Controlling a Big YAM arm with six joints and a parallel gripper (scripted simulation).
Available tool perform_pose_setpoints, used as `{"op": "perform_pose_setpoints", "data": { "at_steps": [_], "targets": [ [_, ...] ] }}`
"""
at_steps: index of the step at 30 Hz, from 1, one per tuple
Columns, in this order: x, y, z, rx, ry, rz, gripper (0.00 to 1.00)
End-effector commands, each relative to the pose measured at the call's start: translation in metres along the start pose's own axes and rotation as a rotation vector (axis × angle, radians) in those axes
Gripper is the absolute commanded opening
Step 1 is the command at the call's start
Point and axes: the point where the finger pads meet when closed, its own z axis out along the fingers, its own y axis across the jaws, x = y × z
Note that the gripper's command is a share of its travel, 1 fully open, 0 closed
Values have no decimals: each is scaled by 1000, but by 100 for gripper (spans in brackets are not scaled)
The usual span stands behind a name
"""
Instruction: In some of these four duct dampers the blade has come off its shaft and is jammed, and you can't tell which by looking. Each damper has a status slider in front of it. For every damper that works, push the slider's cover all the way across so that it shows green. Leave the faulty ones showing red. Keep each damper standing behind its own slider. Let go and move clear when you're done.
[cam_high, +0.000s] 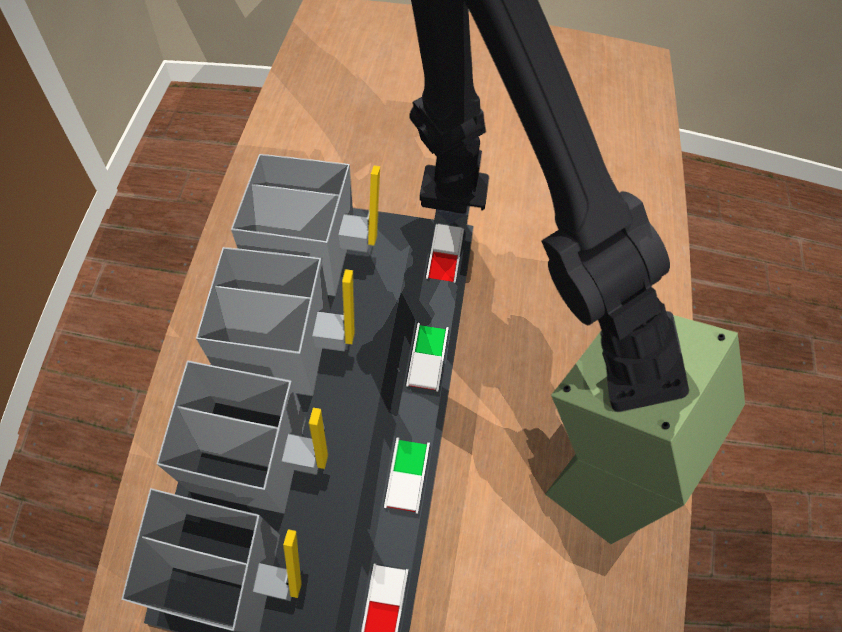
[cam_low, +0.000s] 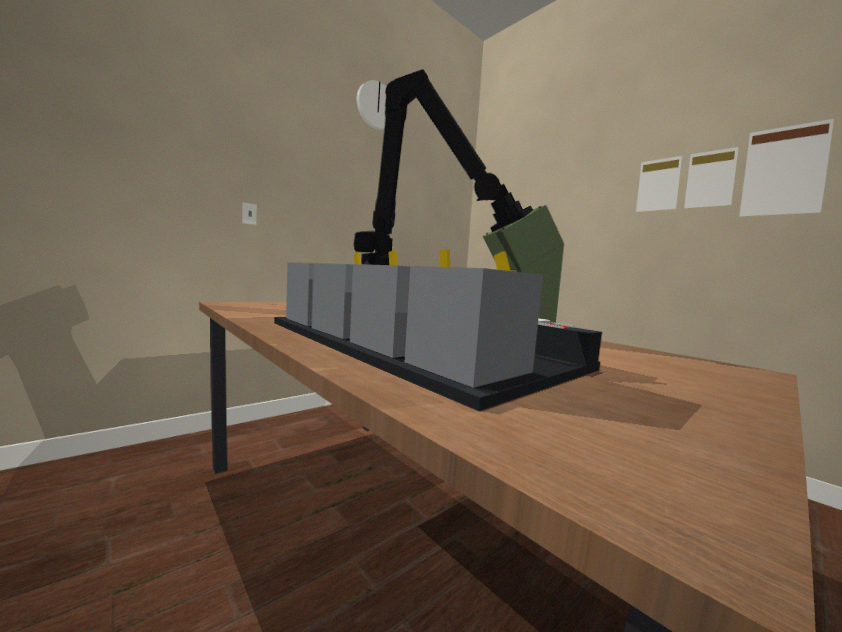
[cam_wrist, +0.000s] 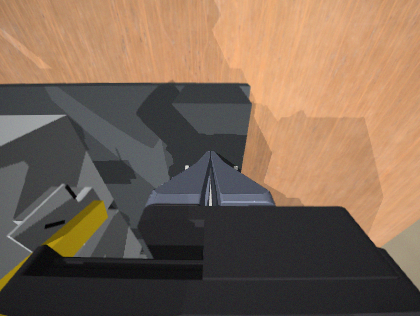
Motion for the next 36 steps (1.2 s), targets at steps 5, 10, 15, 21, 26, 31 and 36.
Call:
{"op": "perform_pose_setpoints", "data": {
  "at_steps": [5,10,15,21,26,31,36],
  "targets": [
    [10,-5,8,8,9,7,0],
    [14,-4,8,7,12,3,0],
    [16,-3,8,5,13,3,0],
    [17,0,5,-2,7,1,0],
    [17,3,2,-8,-1,-1,0],
    [18,4,0,-9,-2,-6,0],
    [18,6,-2,-15,-9,-3,0]
  ]
}}
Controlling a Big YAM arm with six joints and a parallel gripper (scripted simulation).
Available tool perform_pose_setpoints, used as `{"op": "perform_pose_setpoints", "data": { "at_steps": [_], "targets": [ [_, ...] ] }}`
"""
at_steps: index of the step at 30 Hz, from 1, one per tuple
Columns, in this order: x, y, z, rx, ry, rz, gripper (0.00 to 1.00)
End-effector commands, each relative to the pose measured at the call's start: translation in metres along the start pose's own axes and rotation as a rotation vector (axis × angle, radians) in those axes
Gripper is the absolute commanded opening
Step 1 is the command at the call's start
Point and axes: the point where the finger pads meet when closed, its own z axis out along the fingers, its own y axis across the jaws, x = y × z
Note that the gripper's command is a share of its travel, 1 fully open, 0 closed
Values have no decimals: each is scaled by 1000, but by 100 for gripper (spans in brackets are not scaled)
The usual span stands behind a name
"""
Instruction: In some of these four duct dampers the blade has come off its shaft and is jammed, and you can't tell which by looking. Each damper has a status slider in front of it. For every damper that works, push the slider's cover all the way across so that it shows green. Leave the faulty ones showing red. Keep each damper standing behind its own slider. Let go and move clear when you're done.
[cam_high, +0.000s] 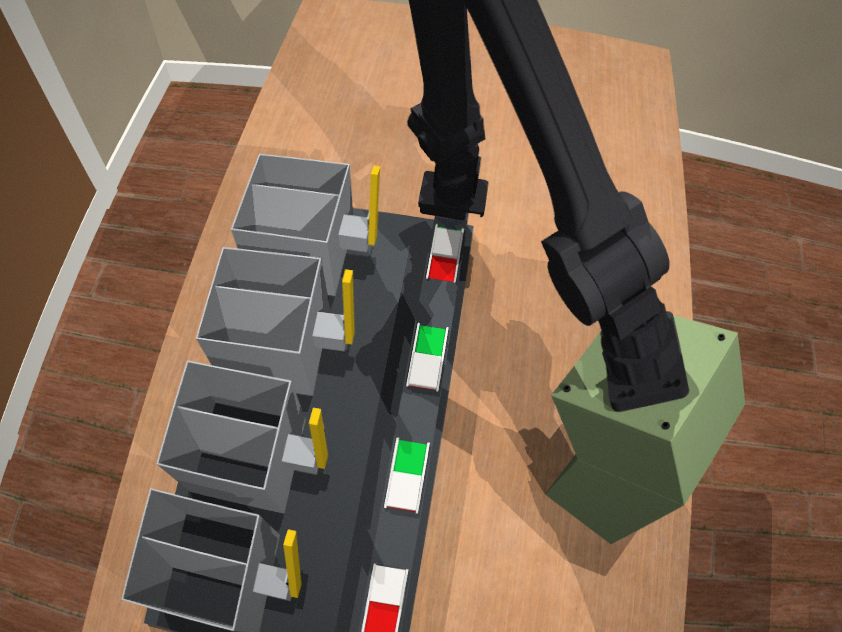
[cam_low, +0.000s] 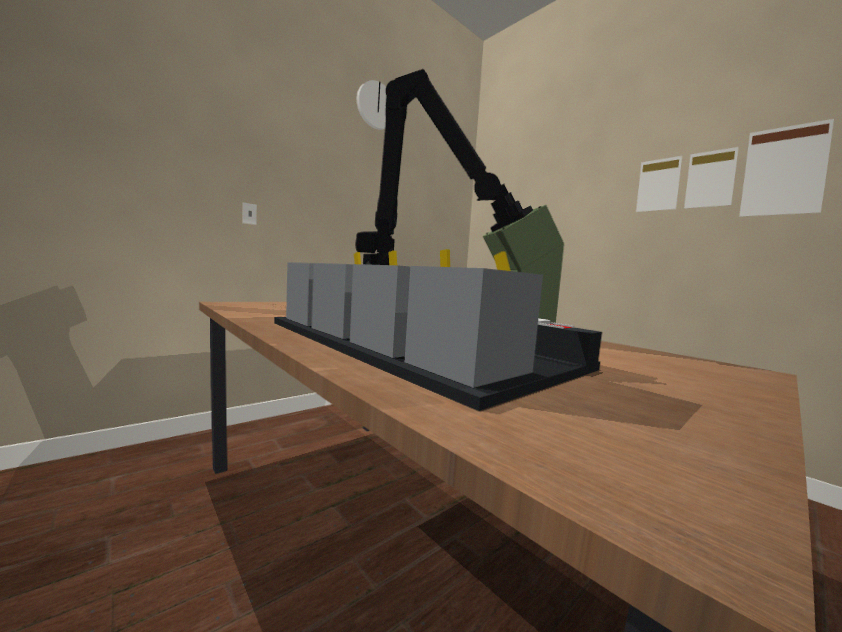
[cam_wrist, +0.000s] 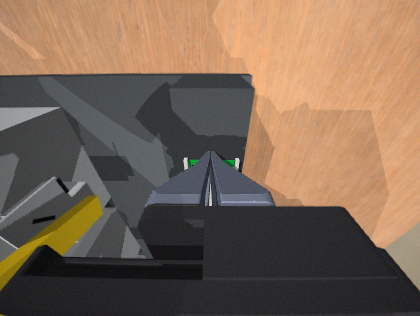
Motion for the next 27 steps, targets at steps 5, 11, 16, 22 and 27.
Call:
{"op": "perform_pose_setpoints", "data": {
  "at_steps": [5,11,16,22,27],
  "targets": [
    [11,6,-4,-15,-2,-5,0],
    [13,6,-4,-14,-2,-5,0],
    [17,6,-4,-15,-2,-4,0],
    [20,6,-4,-14,-1,-4,0],
    [23,5,-4,-14,-1,-4,0]
  ]
}}
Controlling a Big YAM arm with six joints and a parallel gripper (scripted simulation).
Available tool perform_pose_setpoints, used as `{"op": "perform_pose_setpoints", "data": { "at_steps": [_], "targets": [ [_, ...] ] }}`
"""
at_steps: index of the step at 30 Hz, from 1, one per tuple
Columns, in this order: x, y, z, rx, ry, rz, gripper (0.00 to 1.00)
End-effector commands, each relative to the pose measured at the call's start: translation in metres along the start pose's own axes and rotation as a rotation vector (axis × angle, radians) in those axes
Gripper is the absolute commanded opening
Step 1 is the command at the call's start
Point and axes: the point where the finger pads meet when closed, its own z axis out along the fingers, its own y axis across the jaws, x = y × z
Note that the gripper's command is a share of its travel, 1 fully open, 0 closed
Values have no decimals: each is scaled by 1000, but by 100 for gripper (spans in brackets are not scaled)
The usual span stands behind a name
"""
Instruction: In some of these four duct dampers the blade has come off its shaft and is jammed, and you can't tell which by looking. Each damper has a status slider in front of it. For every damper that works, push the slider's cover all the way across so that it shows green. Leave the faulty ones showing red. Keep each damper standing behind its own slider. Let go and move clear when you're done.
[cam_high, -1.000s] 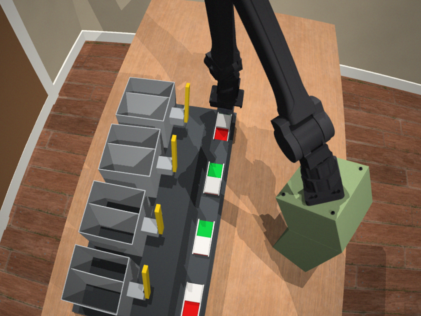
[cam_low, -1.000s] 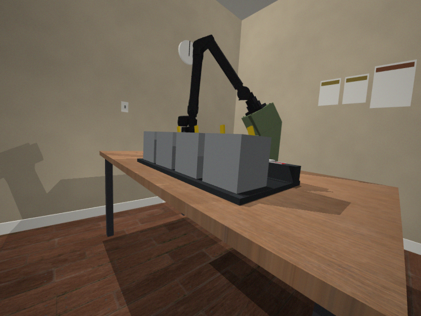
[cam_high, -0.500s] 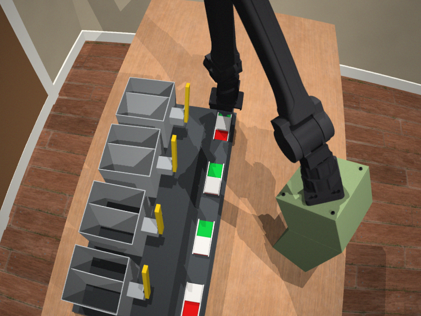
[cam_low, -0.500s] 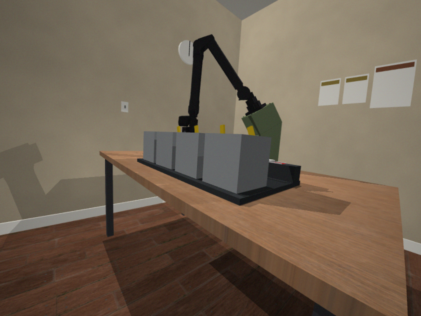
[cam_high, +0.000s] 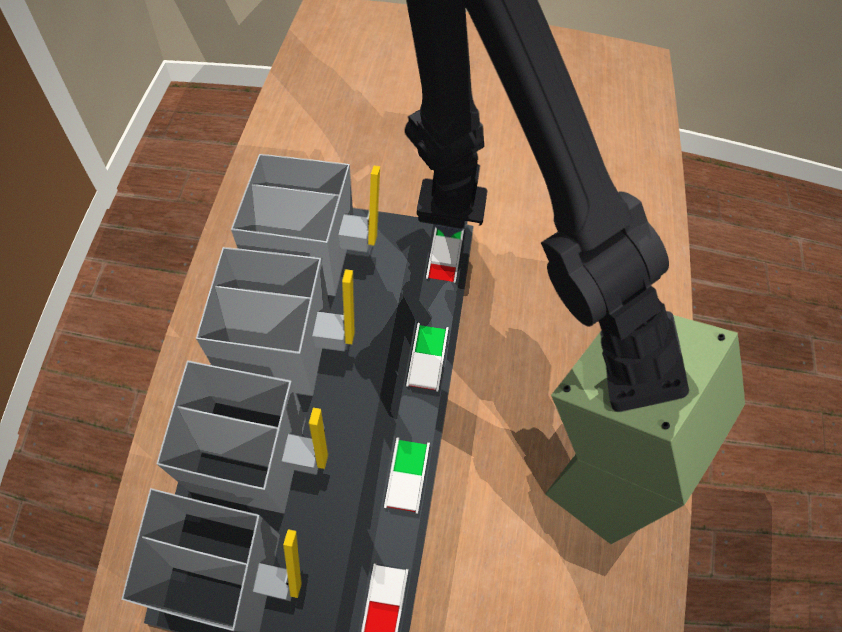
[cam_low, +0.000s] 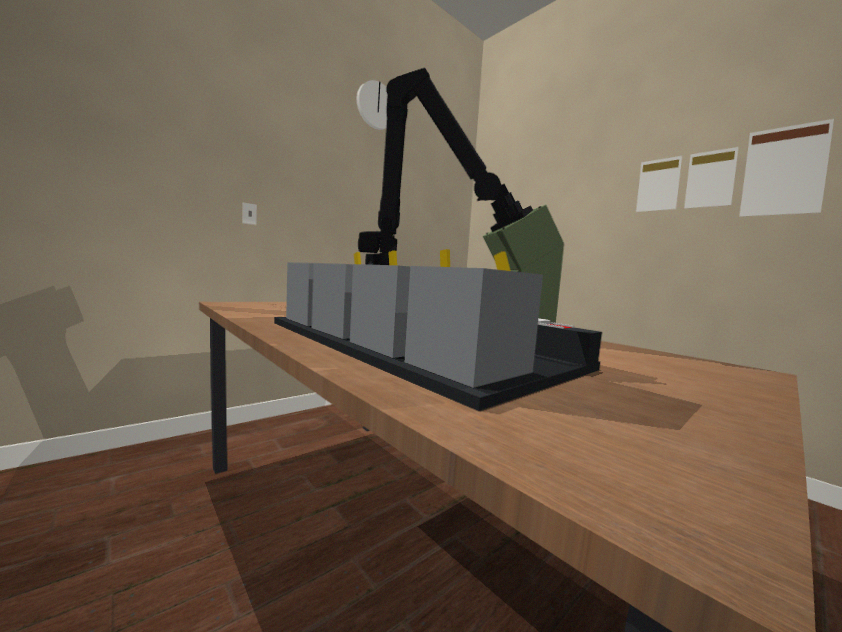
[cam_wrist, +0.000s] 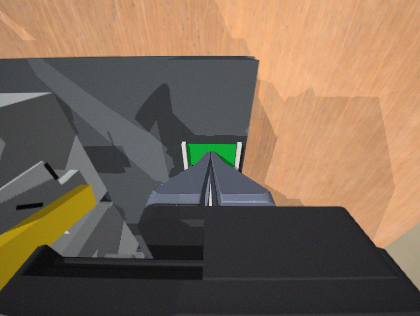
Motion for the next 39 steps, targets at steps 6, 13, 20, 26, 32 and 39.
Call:
{"op": "perform_pose_setpoints", "data": {
  "at_steps": [6,13,20,26,32,39],
  "targets": [
    [10,6,-4,-14,-2,-4,0],
    [14,5,-4,-13,-1,-4,0],
    [18,4,-3,-11,1,-6,0],
    [20,5,-4,-14,-1,-5,0],
    [23,5,-4,-12,1,-5,0],
    [24,5,-4,-14,0,-5,0]
  ]
}}
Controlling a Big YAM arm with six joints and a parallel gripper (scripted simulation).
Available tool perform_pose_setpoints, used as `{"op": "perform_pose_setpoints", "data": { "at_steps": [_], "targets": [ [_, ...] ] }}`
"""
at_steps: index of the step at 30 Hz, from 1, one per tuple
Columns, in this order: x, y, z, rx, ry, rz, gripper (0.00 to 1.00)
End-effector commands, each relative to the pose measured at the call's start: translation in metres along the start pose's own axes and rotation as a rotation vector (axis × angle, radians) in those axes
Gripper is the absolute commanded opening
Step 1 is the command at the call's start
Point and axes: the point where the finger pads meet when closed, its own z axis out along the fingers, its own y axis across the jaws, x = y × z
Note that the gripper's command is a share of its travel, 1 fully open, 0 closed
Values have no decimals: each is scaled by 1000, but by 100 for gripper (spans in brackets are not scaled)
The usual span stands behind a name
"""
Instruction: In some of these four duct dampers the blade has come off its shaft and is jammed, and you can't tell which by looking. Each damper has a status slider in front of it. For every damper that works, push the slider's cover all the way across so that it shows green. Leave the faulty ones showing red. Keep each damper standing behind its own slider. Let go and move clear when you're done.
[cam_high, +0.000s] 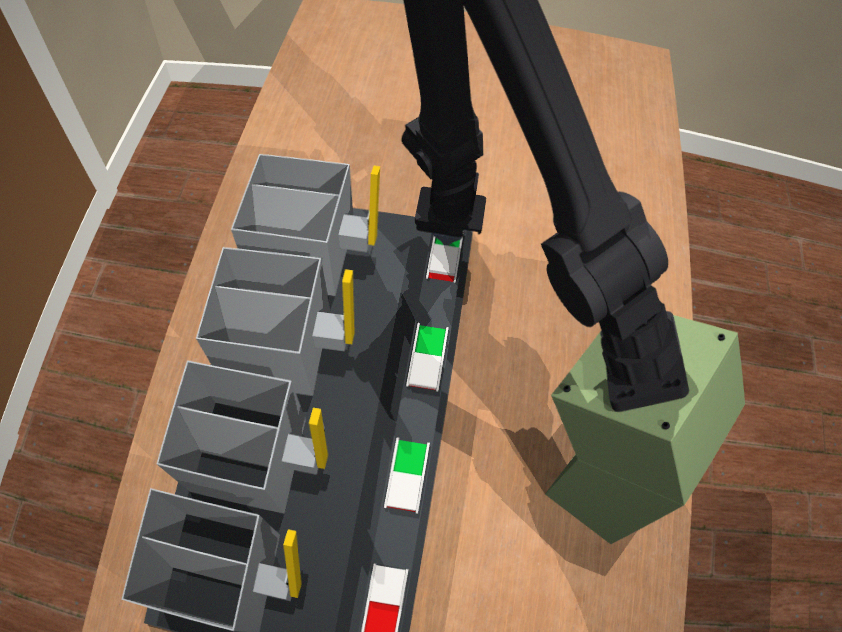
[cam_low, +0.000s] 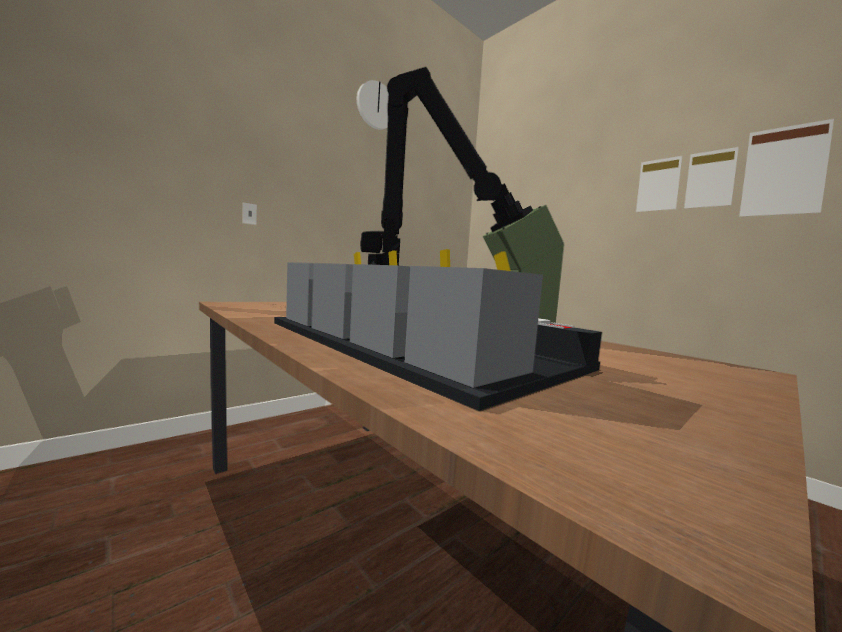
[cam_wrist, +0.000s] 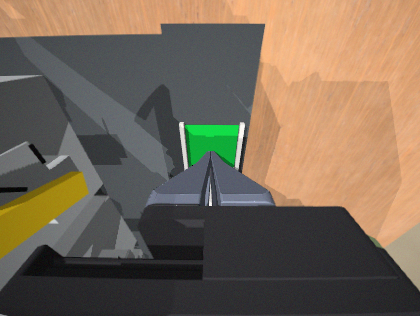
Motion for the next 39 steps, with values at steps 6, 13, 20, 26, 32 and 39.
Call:
{"op": "perform_pose_setpoints", "data": {
  "at_steps": [6,13,20,26,32,39],
  "targets": [
    [10,4,-3,-12,3,-5,0],
    [12,4,-3,-11,3,-5,0],
    [13,4,-3,-11,4,-6,0],
    [13,3,-3,-10,5,-6,0],
    [13,4,-3,-10,4,-6,0],
    [13,4,-3,-11,4,-6,0]
  ]
}}
